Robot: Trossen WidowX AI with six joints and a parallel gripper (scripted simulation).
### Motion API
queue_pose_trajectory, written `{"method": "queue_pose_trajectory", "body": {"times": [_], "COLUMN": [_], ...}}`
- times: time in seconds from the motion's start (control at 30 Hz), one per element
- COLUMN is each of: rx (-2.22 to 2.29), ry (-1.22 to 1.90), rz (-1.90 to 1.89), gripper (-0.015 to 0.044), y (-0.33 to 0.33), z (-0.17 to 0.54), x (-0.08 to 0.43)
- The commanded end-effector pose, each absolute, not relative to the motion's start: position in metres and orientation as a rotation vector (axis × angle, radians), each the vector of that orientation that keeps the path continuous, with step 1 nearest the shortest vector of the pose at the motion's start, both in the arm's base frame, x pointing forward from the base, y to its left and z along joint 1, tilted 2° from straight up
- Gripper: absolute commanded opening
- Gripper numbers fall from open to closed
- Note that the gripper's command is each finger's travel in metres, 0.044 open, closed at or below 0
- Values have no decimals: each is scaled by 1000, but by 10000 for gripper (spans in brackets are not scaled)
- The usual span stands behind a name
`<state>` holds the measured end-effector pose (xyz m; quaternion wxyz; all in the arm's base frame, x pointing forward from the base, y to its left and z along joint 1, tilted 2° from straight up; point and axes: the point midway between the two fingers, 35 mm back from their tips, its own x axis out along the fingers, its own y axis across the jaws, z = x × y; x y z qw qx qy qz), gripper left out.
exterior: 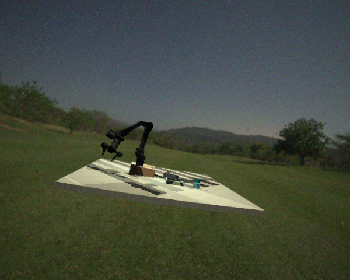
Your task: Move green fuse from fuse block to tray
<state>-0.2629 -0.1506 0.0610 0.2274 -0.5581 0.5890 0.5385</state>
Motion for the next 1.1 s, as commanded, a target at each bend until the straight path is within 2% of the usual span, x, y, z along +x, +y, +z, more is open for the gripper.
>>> {"method": "queue_pose_trajectory", "body": {"times": [0.0, 0.13, 0.37, 0.4, 0.77, 0.97, 1.07], "rx": [-1549, -1783, -2235, -2293, -2805, -2937, -2912], "ry": [1614, 1416, 895, 808, -398, -1282, -1858], "rz": [1493, 1676, 2047, 2101, 2574, 2679, 2634], "gripper": [374, 269, 85, 74, 74, 74, 74], "y": [-153, -192, -254, -261, -292, -281, -264], "z": [61, 56, 50, 50, 51, 52, 53], "x": [-262, -232, -153, -140, 8, 90, 129]}}
